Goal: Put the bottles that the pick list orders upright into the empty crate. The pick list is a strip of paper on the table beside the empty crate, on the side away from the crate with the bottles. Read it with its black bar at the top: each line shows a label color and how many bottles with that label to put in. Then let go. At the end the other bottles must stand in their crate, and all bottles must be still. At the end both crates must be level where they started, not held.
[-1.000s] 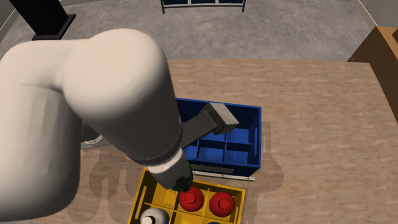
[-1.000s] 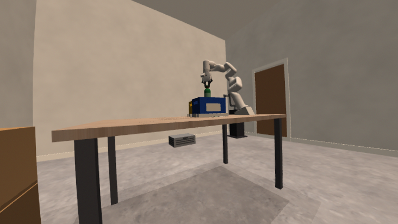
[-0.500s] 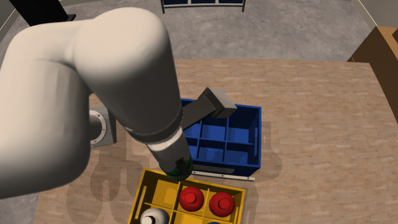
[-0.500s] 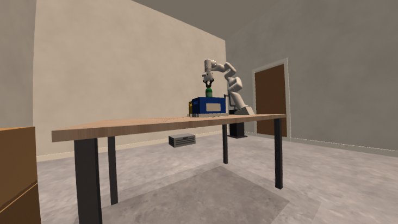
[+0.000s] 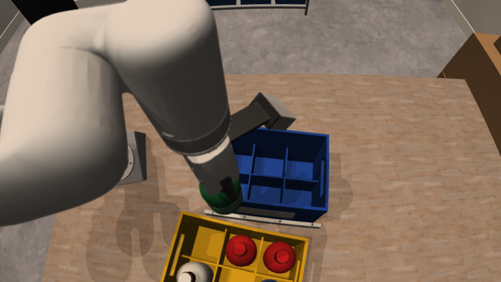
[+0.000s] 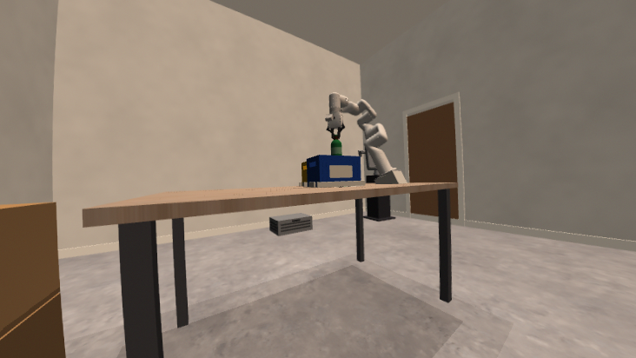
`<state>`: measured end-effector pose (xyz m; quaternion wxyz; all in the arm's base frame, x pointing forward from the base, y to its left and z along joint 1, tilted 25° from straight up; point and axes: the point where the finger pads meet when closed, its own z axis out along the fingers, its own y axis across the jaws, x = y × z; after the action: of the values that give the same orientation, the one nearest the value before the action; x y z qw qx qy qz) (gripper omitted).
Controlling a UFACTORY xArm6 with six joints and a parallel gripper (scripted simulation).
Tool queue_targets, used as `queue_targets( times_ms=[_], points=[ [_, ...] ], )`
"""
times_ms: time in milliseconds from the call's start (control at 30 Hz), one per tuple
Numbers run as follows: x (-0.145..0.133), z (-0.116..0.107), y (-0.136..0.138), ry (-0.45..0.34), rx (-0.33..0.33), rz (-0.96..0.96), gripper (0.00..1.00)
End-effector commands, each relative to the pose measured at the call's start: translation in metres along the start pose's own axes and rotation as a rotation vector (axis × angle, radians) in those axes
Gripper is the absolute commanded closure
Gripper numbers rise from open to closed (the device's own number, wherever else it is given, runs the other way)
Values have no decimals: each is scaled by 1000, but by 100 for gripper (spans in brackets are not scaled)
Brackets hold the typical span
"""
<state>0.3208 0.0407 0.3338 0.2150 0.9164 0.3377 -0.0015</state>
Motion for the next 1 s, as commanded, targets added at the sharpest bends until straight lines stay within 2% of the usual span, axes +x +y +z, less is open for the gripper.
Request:
queue_targets(
  times_ms=[0, 700, 967],
  points=[
    [6, -1, -8, 4, -1, 1, 100],
    [25, -1, -41, 4, -1, 1, 100],
    [27, -1, -42, 4, -1, 1, 100]
  ],
)
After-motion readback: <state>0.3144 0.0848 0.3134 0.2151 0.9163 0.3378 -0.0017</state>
